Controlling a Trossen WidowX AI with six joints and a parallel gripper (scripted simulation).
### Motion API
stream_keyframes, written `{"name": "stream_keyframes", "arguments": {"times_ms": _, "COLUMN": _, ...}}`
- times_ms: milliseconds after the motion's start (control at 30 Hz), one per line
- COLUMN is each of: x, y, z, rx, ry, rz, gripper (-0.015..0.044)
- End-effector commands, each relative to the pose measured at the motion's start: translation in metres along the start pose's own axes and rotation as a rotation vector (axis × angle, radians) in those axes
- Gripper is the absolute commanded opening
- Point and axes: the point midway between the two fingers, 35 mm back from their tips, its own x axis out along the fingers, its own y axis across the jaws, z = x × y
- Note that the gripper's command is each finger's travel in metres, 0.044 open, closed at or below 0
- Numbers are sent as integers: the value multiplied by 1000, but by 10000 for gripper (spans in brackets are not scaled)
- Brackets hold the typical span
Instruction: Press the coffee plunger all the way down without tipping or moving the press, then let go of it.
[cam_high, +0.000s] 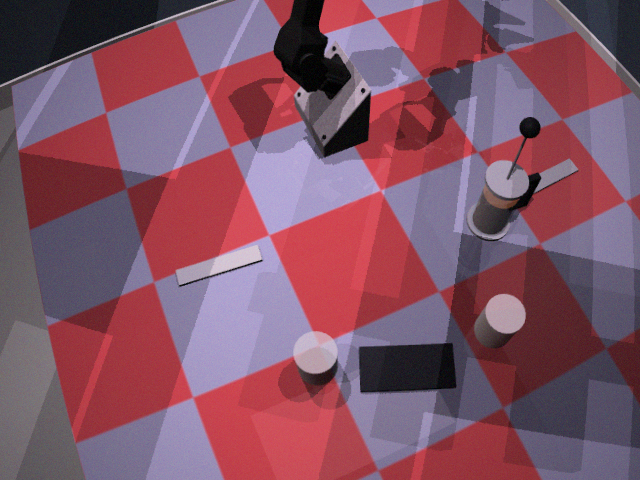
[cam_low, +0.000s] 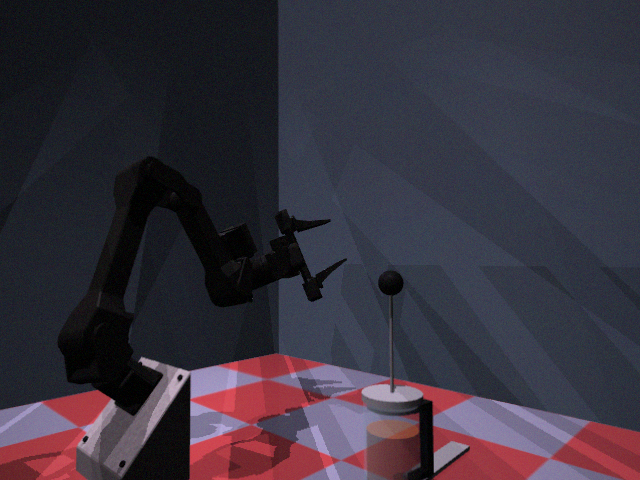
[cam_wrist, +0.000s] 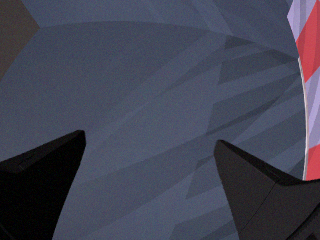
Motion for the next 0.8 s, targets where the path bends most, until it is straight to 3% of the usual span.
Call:
{"name": "stream_keyframes", "arguments": {"times_ms": 0, "x": 2, "y": 1, "z": 1, "rx": -10, "ry": -3, "rz": -5, "gripper": 426}}
{"name": "stream_keyframes", "arguments": {"times_ms": 267, "x": 46, "y": 16, "z": 50, "rx": -300, "ry": -68, "rz": -183, "gripper": 440}}
{"name": "stream_keyframes", "arguments": {"times_ms": 467, "x": 78, "y": 26, "z": 125, "rx": -636, "ry": -63, "rz": -412, "gripper": 440}}
{"name": "stream_keyframes", "arguments": {"times_ms": 767, "x": 79, "y": 28, "z": 224, "rx": -980, "ry": 50, "rz": -687, "gripper": 440}}
